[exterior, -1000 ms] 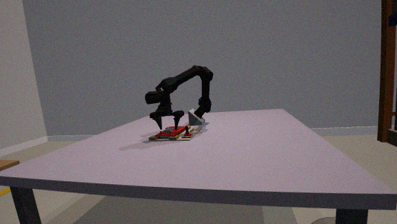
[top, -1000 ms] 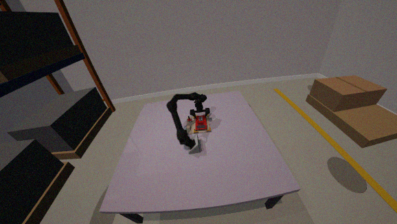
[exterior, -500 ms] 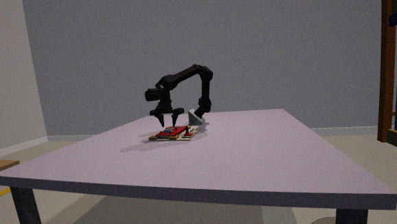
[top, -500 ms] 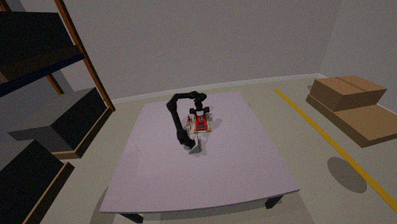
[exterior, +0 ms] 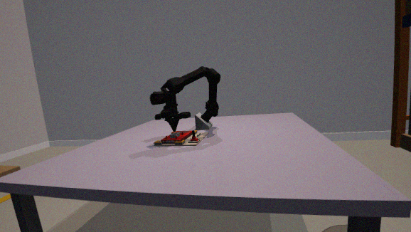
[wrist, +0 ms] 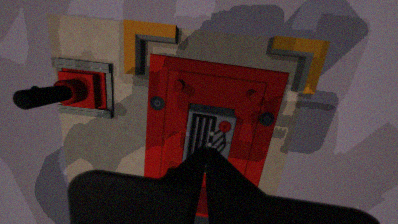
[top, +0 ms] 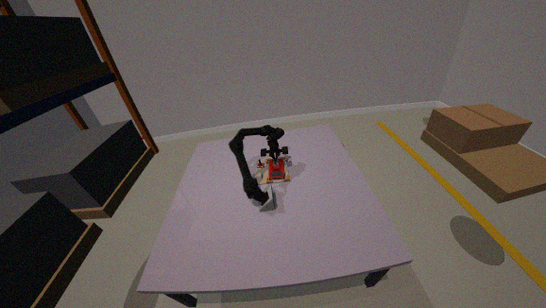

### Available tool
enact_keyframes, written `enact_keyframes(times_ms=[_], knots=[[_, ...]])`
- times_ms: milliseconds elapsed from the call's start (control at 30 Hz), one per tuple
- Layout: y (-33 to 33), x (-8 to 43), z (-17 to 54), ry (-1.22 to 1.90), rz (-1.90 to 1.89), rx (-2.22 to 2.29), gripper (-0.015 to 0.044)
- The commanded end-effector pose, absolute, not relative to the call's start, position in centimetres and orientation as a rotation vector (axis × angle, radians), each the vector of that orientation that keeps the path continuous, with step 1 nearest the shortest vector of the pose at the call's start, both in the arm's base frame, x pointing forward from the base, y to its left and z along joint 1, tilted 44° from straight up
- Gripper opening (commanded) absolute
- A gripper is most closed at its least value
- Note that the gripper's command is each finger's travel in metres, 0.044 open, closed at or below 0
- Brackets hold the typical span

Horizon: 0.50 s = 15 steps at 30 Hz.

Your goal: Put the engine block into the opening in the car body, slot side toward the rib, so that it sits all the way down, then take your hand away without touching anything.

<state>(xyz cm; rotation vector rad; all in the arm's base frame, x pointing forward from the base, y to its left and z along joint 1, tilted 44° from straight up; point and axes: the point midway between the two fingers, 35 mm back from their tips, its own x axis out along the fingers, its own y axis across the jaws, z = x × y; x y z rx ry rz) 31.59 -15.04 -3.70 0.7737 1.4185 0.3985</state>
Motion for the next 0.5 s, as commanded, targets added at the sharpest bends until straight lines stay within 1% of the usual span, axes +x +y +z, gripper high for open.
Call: enact_keyframes(times_ms=[0, 367, 467], knots=[[-15.14, 31.55, -3.67, 1.421, 0.398, 0.766, 0.0], [-15.14, 31.55, -3.67, 1.421, 0.398, 0.766, 0.0], [-15.14, 31.55, -3.67, 1.421, 0.398, 0.766, 0.0079]])
